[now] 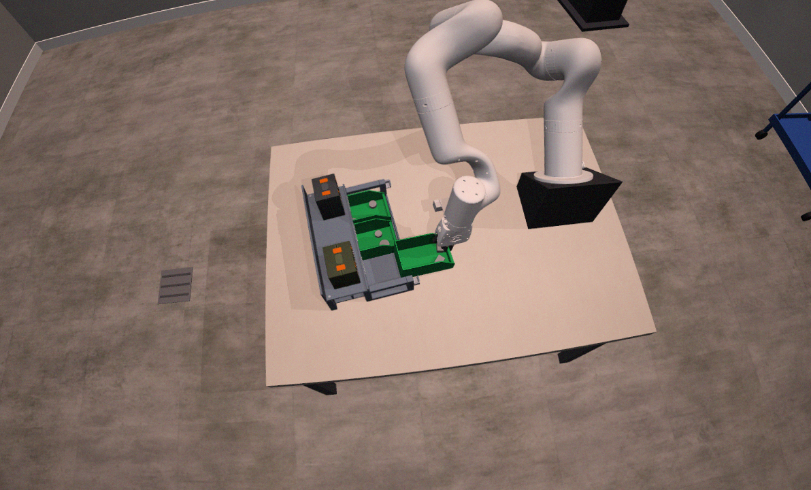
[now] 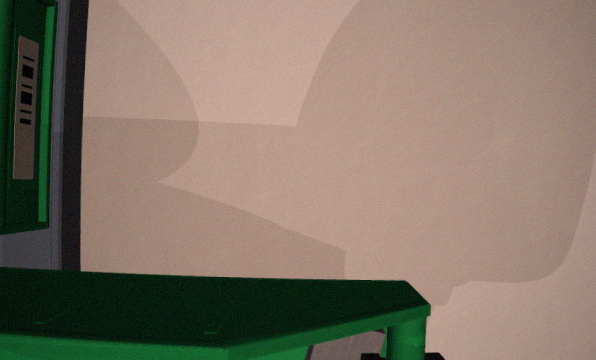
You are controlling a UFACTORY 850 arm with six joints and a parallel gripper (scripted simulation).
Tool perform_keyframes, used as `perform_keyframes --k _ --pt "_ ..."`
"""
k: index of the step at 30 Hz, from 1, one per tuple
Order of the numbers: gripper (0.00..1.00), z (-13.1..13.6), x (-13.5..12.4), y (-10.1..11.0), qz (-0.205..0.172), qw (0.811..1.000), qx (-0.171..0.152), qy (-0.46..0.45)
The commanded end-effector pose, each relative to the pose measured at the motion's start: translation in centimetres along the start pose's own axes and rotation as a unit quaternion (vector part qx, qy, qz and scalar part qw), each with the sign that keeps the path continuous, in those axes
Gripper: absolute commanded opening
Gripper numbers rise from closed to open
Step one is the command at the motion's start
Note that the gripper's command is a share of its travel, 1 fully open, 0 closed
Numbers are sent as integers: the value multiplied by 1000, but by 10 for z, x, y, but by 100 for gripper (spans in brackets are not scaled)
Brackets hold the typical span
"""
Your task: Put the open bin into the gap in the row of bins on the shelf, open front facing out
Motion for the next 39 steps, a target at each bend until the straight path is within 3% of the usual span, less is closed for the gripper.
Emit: perform_keyframes --k 1,39 --pt "0 -1 0 1 0 1000 1 0" --pt "0 0 0 -3 0 1000 1 0"
Point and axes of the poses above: the point where the finger pads meet when closed, its own y axis back along the fingers, its own z axis across the jaws, x = y × z, the point moved 3 cm from there along y, back along the fingers
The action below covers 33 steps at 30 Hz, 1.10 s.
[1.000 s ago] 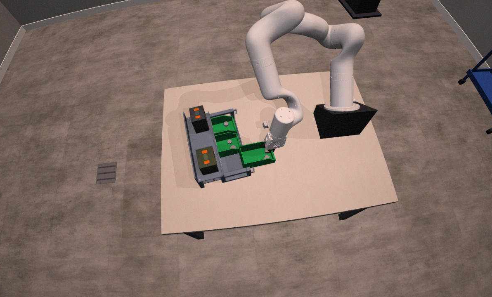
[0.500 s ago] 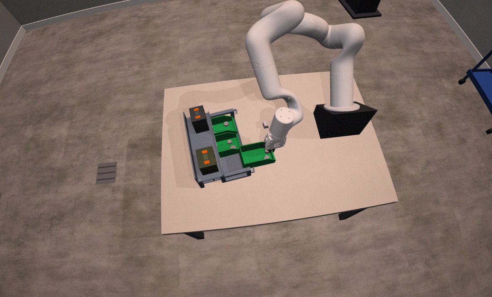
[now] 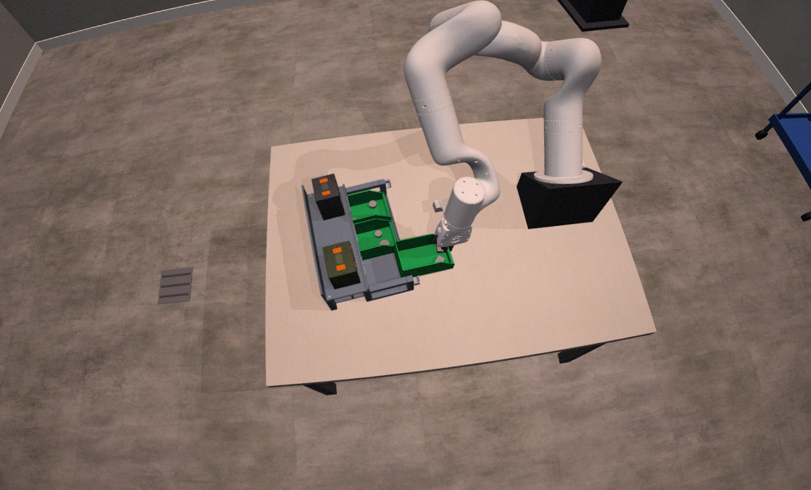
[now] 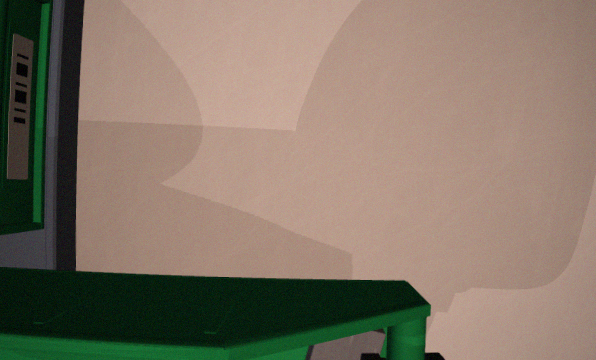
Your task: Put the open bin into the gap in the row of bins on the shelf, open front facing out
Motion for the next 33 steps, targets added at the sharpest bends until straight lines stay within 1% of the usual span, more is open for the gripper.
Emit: perform_keyframes --k 1,14,19,31,33 --pt "0 -1 0 0 0 1000 1 0" --pt "0 -1 0 0 0 1000 1 0" --pt "0 -2 0 0 0 1000 -29 0" --pt "0 -2 0 0 0 1000 -29 0" --pt "0 -3 0 0 0 999 -41 0"
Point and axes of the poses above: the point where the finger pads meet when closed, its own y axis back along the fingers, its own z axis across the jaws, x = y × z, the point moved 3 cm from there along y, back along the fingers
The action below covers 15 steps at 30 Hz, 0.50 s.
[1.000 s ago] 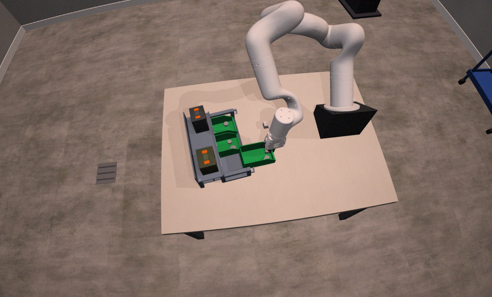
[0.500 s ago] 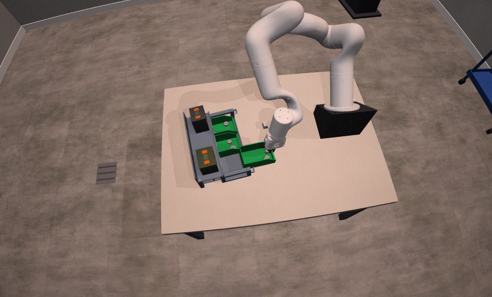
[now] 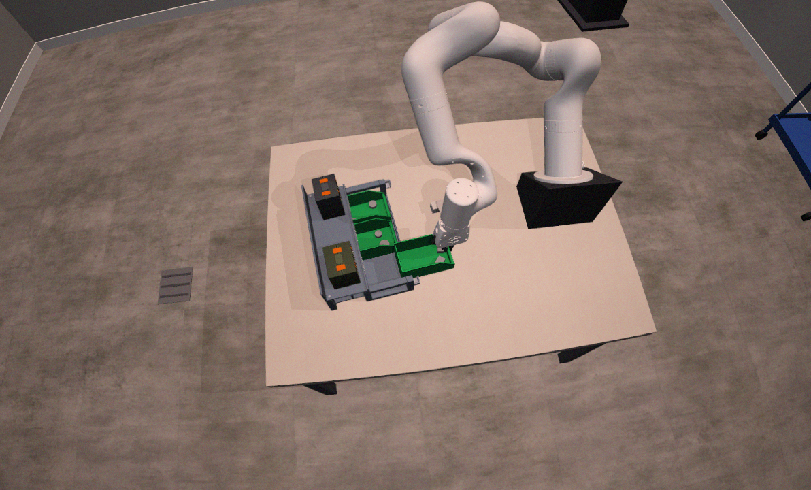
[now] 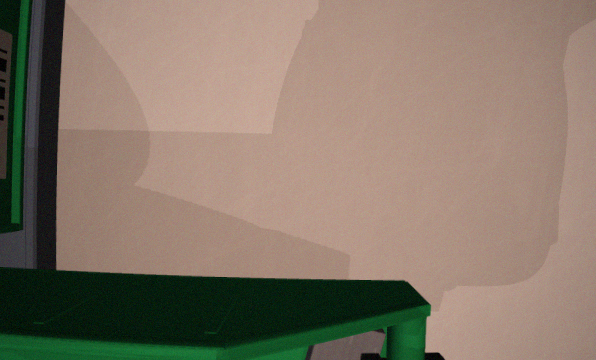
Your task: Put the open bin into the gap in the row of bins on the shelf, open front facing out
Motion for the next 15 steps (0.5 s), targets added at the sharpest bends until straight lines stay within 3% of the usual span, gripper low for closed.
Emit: perform_keyframes --k 1,3,15 --pt "0 -2 0 1 0 1000 -16 -1" --pt "0 -3 0 1 0 1000 -28 -1" --pt "0 -3 0 1 0 1000 -28 -1"
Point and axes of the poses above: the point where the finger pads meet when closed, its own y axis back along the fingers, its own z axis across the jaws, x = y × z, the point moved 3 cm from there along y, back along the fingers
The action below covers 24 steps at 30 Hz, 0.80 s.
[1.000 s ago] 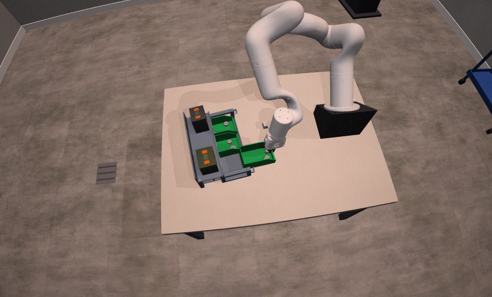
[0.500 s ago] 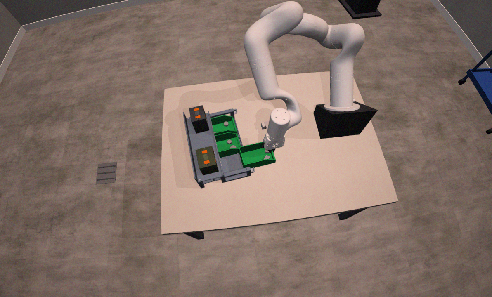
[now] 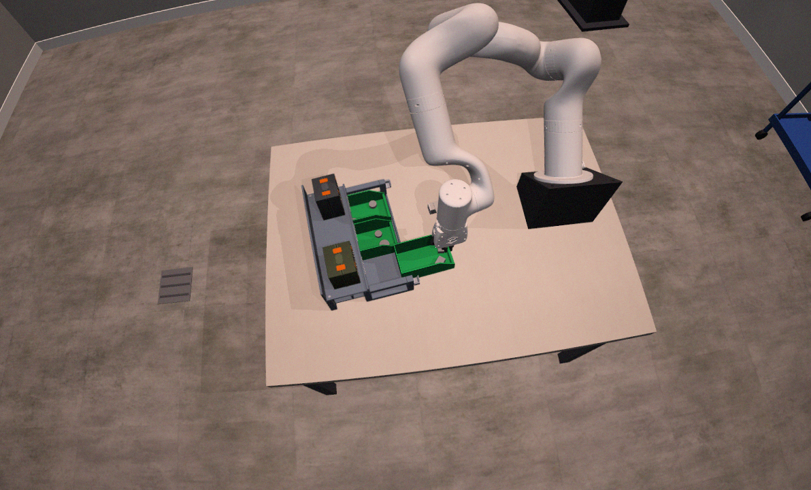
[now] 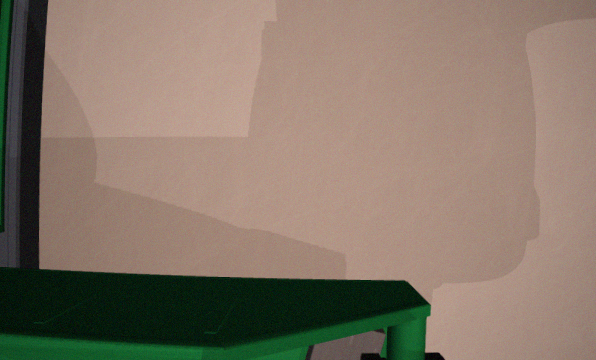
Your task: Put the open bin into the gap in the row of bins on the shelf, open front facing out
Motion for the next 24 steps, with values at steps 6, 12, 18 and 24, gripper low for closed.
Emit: perform_keyframes --k 6,12,18,24 --pt "0 -11 0 1 0 1000 -1 0" --pt "0 -11 0 1 0 1000 -1 0" --pt "0 -13 0 1 0 1000 -1 0" --pt "0 -21 0 1 0 1000 -1 0"
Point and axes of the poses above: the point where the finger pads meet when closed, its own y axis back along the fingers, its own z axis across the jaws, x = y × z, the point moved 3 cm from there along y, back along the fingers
